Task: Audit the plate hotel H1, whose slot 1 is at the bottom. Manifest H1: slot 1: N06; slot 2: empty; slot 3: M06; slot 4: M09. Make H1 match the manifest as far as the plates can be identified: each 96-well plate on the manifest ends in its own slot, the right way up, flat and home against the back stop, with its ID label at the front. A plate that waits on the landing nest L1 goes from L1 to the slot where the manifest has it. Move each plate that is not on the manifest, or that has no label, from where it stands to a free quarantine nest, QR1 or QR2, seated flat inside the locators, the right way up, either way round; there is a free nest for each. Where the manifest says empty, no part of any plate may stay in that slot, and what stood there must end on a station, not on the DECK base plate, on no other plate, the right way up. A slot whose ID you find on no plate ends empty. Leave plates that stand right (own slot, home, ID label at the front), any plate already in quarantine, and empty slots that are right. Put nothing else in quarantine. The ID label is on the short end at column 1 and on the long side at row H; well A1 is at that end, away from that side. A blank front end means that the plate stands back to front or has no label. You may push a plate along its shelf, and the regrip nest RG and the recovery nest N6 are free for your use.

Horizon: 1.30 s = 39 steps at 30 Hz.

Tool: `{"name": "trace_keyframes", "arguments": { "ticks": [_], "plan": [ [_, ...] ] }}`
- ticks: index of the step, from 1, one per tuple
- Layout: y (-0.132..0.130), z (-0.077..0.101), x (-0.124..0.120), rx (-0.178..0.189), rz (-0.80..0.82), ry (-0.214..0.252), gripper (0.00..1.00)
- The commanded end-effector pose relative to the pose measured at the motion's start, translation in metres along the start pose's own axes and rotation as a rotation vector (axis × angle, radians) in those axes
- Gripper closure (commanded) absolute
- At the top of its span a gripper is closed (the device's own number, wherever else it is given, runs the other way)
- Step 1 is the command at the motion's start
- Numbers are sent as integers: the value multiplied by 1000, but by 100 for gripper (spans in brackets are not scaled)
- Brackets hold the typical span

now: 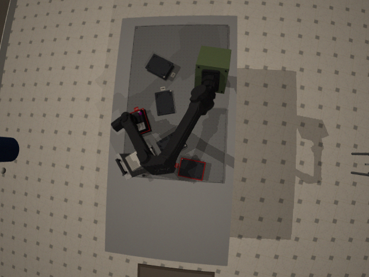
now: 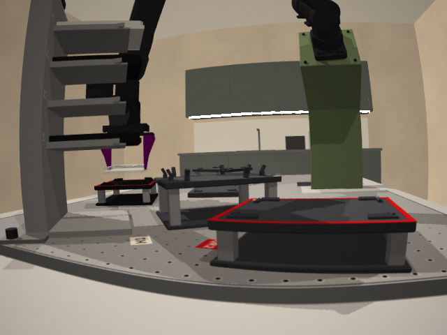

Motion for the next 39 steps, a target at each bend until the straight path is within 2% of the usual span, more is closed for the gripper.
{"name": "trace_keyframes", "arguments": {
  "ticks": [1,37,38,39],
  "plan": [
    [-3,-10,3,3,1,-7,14],
    [-1,-31,2,3,0,-6,14],
    [-4,-19,0,-10,-1,-2,14],
    [-4,-19,0,-10,-1,-2,14]
  ]
}}
Point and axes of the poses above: the point where the finger pads meet when closed, its own z axis back along the fingers, its own y axis across the jaws, x = y × z, the point moved 6 cm from there along z, back along the fingers, and after that the axes turned 6 degrees about -z, right-handed, at the moved point
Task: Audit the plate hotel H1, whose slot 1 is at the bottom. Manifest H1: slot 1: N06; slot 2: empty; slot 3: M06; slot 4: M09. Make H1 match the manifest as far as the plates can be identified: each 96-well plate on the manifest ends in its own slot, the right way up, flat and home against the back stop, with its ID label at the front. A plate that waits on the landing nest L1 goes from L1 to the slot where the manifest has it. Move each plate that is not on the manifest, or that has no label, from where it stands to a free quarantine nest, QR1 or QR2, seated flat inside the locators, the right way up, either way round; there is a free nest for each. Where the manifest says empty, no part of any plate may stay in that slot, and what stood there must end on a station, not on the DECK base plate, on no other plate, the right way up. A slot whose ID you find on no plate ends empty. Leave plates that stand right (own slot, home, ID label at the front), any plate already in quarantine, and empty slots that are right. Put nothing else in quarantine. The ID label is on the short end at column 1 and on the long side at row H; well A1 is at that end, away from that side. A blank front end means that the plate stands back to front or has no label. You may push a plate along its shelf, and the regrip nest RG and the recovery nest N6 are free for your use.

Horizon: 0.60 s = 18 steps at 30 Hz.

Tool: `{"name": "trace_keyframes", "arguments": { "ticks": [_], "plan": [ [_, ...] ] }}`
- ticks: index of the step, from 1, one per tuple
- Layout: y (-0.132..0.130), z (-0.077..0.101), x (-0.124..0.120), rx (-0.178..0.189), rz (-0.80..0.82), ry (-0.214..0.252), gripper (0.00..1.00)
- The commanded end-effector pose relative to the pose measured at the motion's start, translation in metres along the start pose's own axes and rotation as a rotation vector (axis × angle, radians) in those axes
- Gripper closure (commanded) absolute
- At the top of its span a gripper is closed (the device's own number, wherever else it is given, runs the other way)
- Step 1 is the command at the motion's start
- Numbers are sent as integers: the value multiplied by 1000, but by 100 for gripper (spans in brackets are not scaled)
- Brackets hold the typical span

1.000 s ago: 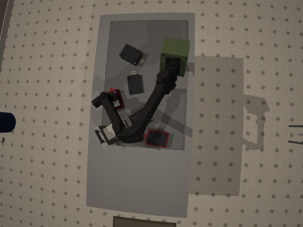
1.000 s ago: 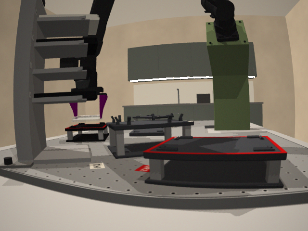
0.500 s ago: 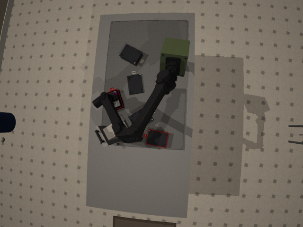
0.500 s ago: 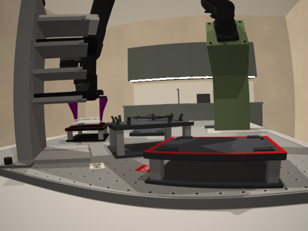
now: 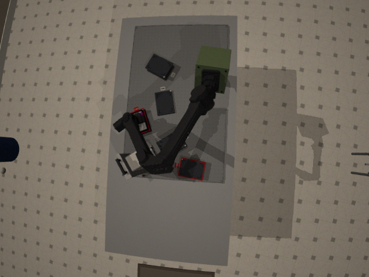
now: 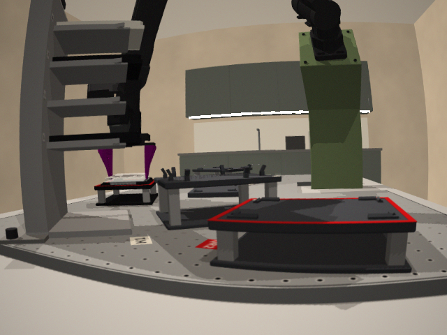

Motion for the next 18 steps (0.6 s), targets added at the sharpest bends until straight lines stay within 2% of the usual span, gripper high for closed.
{"name": "trace_keyframes", "arguments": {
  "ticks": [1,6,7,18],
  "plan": [
    [-6,3,1,-11,2,-3,14],
    [-6,3,1,-11,2,-3,14],
    [-6,3,1,-11,2,-3,0],
    [-6,3,1,-11,2,-3,0]
  ]
}}
Point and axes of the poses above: the point where the finger pads meet when closed, its own z axis back along the fingers, its own y axis across the jaws, x = y × z, the point moved 6 cm from there along z, back along the fingers, and after that the axes turned 6 degrees about -z, right-handed, at the moved point
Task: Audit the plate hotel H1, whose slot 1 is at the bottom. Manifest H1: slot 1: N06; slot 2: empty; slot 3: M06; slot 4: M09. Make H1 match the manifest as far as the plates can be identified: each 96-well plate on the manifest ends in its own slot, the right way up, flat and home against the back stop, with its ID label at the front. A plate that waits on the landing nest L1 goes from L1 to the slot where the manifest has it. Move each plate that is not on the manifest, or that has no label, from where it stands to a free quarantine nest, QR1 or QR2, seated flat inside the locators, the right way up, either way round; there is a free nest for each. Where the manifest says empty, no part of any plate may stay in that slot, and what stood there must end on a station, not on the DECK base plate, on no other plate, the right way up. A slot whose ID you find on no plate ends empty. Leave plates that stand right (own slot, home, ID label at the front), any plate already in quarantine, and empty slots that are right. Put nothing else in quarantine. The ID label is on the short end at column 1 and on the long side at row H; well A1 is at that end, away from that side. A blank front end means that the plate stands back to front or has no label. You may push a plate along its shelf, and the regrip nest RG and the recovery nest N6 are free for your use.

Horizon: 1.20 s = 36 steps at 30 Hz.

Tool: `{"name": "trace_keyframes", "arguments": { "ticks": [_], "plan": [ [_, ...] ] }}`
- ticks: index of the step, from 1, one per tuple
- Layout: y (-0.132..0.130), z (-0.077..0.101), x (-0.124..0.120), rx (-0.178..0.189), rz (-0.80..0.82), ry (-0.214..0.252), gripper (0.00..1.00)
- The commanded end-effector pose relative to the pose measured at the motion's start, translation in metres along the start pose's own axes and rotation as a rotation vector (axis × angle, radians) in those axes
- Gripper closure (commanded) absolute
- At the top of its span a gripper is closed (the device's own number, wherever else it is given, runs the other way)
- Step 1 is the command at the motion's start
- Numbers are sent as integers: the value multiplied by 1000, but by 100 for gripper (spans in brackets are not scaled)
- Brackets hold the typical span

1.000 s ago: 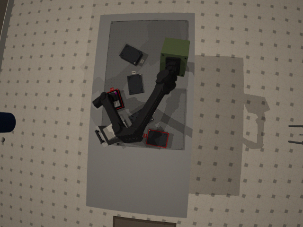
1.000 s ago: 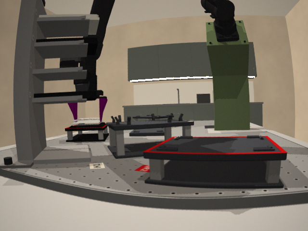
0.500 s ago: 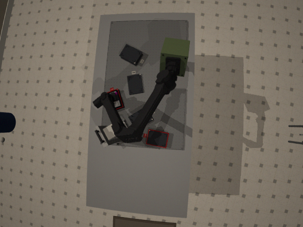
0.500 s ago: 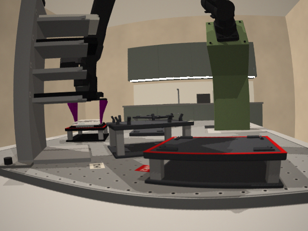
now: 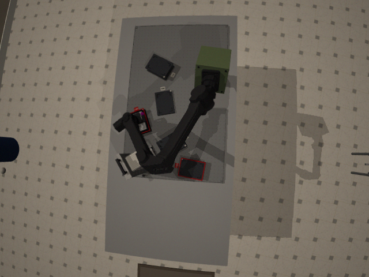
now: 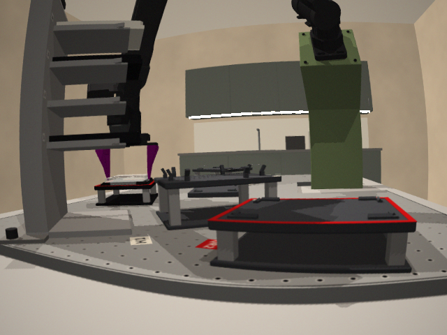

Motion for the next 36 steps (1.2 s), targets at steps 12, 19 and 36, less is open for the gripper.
{"name": "trace_keyframes", "arguments": {
  "ticks": [12,19,36],
  "plan": [
    [-8,44,-1,-24,1,2,0],
    [-5,56,3,-14,8,-2,0],
    [-4,97,3,-15,8,-2,0]
  ]
}}
Point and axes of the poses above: the point where the finger pads meet when closed, its own z axis back along the fingers, its own y axis across the jaws, x = y × z, the point moved 6 cm from there along z, back along the fingers, and after that the axes turned 6 degrees about -z, right-handed, at the moved point
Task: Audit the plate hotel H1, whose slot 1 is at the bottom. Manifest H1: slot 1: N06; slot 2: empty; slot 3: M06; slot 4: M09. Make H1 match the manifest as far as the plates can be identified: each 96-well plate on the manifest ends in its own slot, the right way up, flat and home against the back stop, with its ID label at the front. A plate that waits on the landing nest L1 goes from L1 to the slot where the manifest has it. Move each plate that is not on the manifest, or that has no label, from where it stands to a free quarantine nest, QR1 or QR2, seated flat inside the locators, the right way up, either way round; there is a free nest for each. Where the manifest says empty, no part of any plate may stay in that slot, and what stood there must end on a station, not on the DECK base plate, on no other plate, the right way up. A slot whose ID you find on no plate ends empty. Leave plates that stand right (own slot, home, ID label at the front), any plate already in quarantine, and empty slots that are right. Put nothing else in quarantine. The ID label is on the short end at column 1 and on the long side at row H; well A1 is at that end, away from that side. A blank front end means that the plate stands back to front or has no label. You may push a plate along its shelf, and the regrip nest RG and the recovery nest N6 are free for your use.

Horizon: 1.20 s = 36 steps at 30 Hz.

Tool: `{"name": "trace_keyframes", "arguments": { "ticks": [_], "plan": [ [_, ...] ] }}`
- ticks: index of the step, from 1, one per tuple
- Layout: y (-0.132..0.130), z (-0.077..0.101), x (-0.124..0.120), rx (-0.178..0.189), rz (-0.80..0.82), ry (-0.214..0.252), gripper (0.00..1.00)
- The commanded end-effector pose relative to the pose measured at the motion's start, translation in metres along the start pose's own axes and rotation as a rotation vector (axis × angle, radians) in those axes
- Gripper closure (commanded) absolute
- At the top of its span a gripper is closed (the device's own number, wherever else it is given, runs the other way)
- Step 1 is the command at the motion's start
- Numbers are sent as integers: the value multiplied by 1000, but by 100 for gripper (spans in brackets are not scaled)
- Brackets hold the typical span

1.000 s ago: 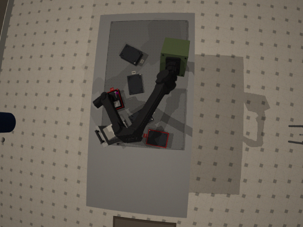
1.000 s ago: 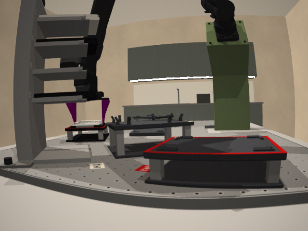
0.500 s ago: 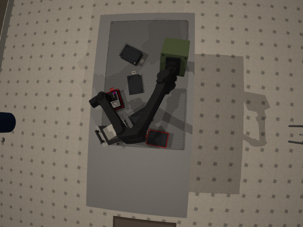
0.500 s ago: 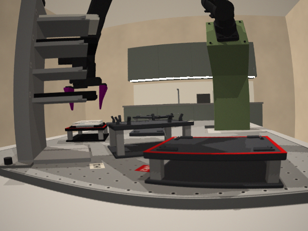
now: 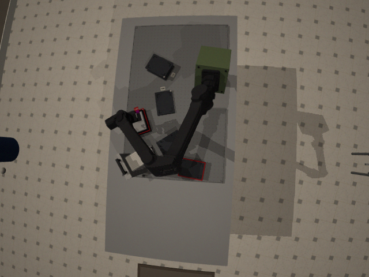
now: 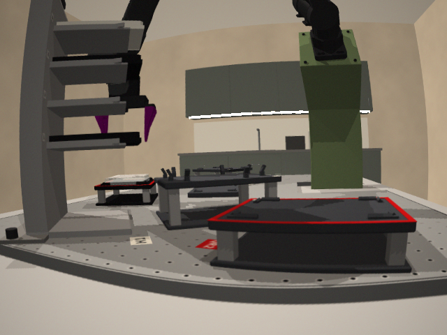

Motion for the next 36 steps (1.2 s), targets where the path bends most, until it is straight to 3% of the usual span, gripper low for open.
{"name": "trace_keyframes", "arguments": {
  "ticks": [1,13,15,16,18,30,32,33,36],
  "plan": [
    [-1,21,-3,-20,8,5,0],
    [-1,52,-2,-20,9,5,0],
    [-1,52,-2,-20,9,5,0],
    [6,38,1,16,12,-3,0],
    [-1,60,-2,-20,9,5,0],
    [-12,95,4,-35,31,5,0],
    [-12,95,4,-35,31,5,0],
    [-6,83,-3,-3,14,0,0],
    [-12,106,4,-36,32,5,0]
  ]
}}
Point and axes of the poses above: the point where the finger pads meet when closed, its own z axis back along the fingers, its own y axis across the jaws, x = y × z, the point moved 6 cm from there along z, back along the fingers, and after that the axes turned 6 degrees about -z, right-handed, at the moved point
